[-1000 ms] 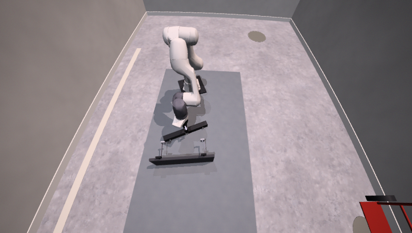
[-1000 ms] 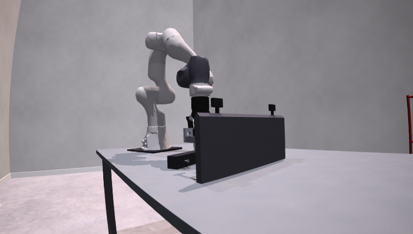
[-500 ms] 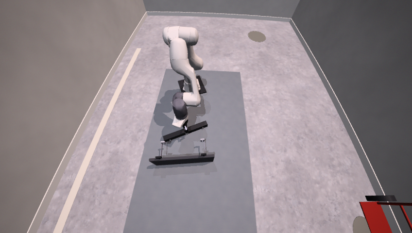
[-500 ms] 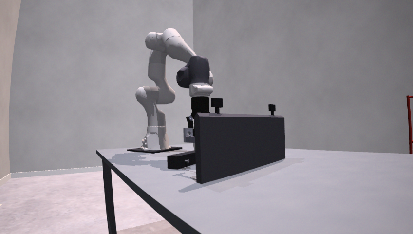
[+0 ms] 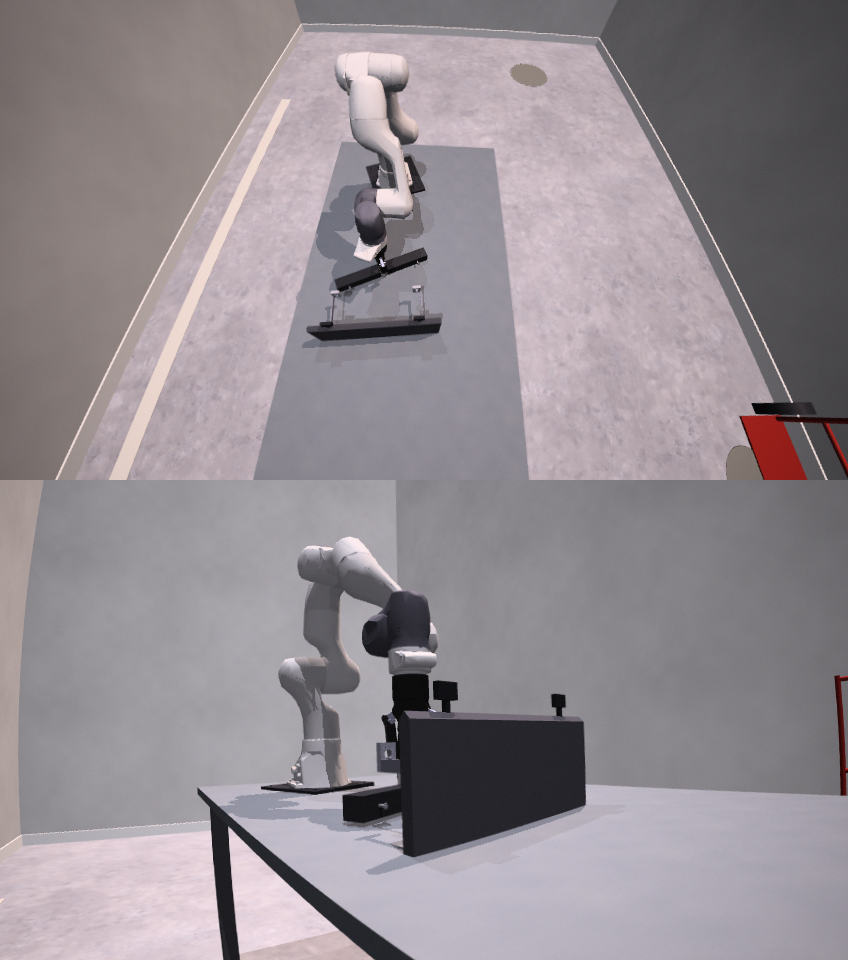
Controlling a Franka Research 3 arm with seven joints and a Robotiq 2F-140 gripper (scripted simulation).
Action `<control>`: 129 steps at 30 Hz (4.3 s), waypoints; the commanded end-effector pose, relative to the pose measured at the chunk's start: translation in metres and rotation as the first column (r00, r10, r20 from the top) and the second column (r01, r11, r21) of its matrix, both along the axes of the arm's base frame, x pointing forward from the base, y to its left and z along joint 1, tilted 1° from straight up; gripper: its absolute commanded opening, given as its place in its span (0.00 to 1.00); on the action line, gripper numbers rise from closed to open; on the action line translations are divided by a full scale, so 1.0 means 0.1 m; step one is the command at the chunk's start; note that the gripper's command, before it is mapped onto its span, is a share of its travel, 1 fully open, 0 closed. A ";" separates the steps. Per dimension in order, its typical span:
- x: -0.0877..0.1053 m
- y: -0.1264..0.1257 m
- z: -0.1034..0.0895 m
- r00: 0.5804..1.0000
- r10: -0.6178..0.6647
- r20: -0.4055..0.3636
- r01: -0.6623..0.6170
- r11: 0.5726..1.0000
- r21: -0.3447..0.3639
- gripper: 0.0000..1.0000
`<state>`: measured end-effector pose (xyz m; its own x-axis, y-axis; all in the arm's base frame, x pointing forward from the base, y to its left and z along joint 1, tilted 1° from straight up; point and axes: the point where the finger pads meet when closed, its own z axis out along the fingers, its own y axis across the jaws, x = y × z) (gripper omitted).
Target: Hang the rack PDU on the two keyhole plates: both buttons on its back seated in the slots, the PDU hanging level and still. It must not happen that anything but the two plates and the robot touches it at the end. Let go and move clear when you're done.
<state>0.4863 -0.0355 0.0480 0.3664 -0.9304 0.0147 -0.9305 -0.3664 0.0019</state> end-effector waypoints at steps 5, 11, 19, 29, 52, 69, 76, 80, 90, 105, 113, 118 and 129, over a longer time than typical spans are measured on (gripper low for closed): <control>0.01 0.00 0.20 1.000 -0.004 0.001 0.004 1.000 0.000 0.00; 0.00 0.01 0.37 1.000 -0.004 0.001 0.004 1.000 0.000 0.00; 0.00 0.01 0.66 1.000 -0.004 0.001 0.004 1.000 0.000 0.00; 0.00 0.01 0.84 1.000 -0.004 0.001 0.004 1.000 0.000 0.00; 0.00 0.01 0.88 1.000 -0.004 0.001 0.004 1.000 0.000 0.00; 0.23 -0.01 0.90 0.950 -0.311 0.014 0.311 0.950 0.005 0.00; 0.57 -0.04 0.93 0.950 -0.311 0.014 0.311 0.950 0.005 0.00; 0.75 -0.05 0.94 0.950 -0.311 0.014 0.311 0.950 0.005 0.00; 0.83 -0.06 0.95 0.950 -0.311 0.014 0.311 0.950 0.005 0.00; 0.83 -0.06 0.95 0.950 -0.311 0.014 0.311 0.950 0.005 0.00; 0.83 -0.06 0.95 0.950 -0.311 0.014 0.311 0.950 0.005 0.00; 0.83 -0.06 0.95 0.950 -0.311 0.014 0.311 0.950 0.005 0.00; 0.83 -0.06 0.94 0.949 -0.314 0.014 0.314 0.950 0.004 0.00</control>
<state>0.5667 -0.0410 0.1396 0.0629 -0.9979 0.0127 -0.9980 -0.0630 -0.0071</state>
